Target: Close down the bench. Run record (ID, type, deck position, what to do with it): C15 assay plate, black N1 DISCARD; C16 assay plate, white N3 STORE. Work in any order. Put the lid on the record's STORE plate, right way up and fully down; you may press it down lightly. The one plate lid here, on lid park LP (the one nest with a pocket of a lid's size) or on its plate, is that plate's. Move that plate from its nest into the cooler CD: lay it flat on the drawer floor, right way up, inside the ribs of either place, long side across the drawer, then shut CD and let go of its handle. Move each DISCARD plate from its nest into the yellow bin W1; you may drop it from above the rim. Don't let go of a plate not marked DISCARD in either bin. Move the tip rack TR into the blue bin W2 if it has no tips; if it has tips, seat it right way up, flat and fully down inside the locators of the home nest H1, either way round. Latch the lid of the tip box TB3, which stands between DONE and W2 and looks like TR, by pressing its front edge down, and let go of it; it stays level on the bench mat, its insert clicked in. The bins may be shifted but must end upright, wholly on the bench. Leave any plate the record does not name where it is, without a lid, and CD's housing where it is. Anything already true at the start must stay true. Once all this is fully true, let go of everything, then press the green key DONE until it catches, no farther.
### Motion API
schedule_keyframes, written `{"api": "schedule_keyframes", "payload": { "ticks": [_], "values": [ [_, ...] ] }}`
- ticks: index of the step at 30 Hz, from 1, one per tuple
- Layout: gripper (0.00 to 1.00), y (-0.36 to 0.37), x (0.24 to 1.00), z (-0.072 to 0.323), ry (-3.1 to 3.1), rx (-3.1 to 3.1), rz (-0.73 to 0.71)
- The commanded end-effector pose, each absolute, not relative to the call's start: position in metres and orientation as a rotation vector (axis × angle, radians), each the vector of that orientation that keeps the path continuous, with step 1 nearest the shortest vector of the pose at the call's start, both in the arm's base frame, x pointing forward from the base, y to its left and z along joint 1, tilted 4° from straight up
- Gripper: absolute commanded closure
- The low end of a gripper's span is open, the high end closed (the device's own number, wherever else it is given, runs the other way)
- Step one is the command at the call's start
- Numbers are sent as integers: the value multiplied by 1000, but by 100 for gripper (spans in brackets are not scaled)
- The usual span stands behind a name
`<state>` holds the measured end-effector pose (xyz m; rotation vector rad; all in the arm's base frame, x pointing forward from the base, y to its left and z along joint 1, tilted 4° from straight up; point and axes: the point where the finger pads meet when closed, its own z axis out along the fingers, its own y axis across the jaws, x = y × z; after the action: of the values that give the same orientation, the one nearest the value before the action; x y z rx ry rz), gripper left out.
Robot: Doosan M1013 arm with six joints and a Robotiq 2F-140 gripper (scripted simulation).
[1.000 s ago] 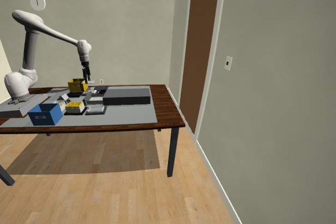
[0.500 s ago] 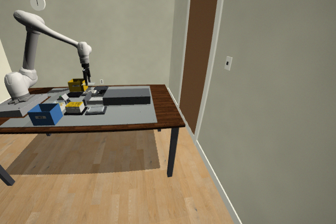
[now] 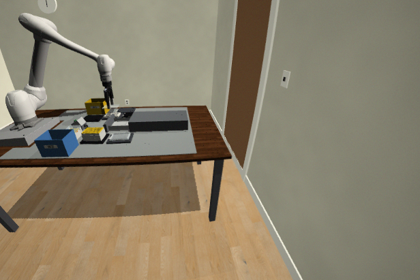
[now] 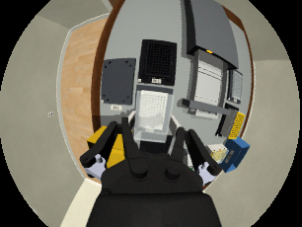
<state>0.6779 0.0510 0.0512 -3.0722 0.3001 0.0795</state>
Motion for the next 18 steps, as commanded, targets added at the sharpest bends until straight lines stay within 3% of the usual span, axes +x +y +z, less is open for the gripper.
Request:
{"api": "schedule_keyframes", "payload": {
  "ticks": [1,18],
  "values": [
    [100,51,678,49,300,-3072,79],
    [100,52,677,29,300,-3072,79]
  ]
}}
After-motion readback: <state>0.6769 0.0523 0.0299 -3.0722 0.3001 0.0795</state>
